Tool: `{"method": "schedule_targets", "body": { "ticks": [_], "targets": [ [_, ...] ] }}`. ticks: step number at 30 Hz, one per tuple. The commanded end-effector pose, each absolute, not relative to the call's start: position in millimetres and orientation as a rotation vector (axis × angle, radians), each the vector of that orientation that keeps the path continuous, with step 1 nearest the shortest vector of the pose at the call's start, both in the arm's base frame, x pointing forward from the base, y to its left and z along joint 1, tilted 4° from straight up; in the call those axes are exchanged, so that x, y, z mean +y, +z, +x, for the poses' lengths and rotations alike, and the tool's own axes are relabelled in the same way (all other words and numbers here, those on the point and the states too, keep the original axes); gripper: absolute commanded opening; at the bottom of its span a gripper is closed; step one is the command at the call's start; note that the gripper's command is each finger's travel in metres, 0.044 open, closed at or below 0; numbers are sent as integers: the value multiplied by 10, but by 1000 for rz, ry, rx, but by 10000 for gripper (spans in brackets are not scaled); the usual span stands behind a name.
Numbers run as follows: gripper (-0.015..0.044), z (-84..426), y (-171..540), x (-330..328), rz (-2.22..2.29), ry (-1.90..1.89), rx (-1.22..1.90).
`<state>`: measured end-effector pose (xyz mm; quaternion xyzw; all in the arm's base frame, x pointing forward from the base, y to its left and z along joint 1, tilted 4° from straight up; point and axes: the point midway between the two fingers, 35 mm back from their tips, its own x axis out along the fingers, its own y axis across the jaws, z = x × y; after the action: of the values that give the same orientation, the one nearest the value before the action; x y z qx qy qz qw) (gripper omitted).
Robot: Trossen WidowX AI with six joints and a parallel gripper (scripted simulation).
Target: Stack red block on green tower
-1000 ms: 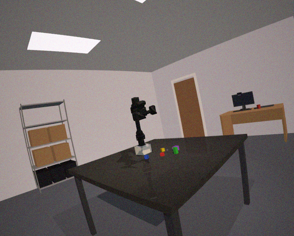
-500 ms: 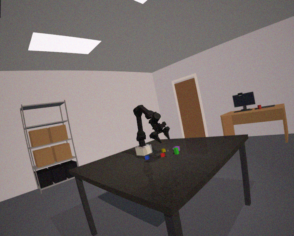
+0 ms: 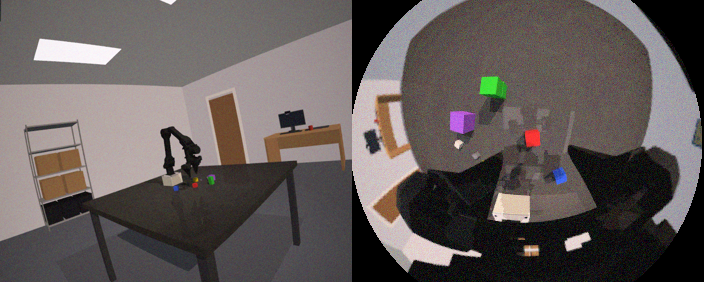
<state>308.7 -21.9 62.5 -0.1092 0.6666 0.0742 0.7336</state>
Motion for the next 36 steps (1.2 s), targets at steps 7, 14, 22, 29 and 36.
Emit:
{"method": "schedule_targets", "body": {
  "ticks": [7, 14, 22, 29, 36],
  "targets": [
    [440, 3073, 316, -230, -257, 169, 1483],
    [440, 3092, 177, -244, -257, 169, 1483],
    [440, 3105, 76, -249, -257, 169, 1483],
    [440, 3116, -38, -255, -257, 169, 1483],
    [440, 3121, -152, -260, -257, 169, 1483]
  ]
}}
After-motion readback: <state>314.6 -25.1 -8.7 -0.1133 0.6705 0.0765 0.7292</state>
